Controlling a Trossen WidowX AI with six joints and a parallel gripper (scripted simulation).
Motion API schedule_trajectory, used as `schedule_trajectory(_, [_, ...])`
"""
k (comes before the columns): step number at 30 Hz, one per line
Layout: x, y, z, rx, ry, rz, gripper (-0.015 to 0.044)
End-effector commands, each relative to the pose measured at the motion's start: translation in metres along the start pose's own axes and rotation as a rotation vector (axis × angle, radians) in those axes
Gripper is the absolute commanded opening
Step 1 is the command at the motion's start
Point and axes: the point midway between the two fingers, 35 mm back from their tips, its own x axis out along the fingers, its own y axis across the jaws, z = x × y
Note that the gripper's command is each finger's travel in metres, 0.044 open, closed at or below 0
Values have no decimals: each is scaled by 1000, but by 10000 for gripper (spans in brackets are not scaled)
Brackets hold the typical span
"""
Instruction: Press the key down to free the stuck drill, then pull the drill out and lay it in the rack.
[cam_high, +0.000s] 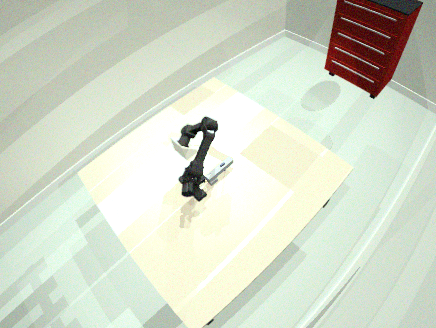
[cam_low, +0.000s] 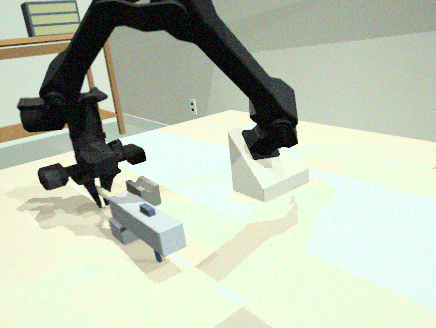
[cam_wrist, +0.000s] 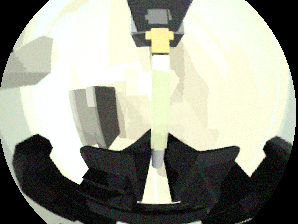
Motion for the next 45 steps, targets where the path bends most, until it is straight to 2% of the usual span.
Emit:
schedule_trajectory(1, [-2,0,-7,-1,4,-2,0])
schedule_trajectory(8, [-1,0,-19,-1,5,-2,0])
schedule_trajectory(45, [-20,-2,-11,-1,5,-2,0])
